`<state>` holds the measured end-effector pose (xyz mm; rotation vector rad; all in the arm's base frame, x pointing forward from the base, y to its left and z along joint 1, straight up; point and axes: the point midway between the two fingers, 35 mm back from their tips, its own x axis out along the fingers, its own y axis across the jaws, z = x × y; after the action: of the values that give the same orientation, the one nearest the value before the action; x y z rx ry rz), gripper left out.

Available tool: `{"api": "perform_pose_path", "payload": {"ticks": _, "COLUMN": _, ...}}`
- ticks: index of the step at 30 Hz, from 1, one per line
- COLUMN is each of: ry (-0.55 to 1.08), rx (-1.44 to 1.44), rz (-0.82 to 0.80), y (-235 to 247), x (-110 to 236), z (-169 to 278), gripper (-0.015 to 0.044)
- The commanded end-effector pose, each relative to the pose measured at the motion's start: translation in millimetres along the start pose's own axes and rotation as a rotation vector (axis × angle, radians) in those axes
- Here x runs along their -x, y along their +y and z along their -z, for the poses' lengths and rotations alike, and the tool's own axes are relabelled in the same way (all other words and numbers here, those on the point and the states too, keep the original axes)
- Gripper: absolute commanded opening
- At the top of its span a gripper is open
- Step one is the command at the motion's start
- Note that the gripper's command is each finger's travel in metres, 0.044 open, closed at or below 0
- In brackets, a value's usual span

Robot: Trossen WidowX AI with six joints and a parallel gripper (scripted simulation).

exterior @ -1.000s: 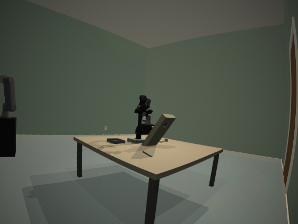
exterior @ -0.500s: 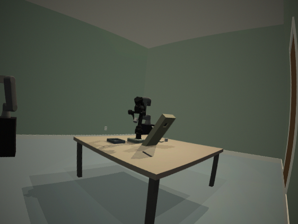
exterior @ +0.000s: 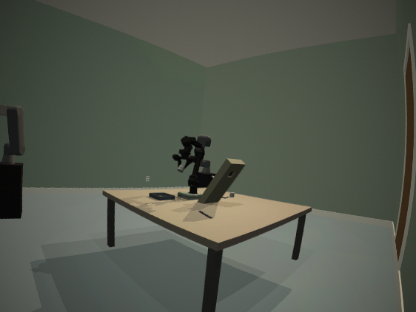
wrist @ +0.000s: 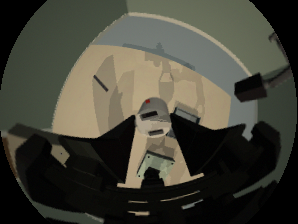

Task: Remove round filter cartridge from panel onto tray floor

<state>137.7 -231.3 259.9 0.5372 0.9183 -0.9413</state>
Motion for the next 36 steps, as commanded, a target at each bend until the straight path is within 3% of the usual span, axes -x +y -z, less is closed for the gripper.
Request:
{"api": "perform_pose_path", "payload": {"ticks": 1, "ry": 0.002, "rx": -0.044, "rz": 0.028, "y": -12, "x": -9, "z": 3, "gripper": 0.0}}
{"api": "perform_pose_path", "payload": {"ticks": 18, "ry": -0.001, "rx": -0.297, "rz": 0.184, "y": -95, "x": -59, "z": 39, "gripper": 0.0}}
{"api": "perform_pose_path", "payload": {"ticks": 36, "ry": -0.002, "rx": -0.561, "rz": 0.348, "y": -169, "x": -92, "z": 113, "gripper": 0.0}}
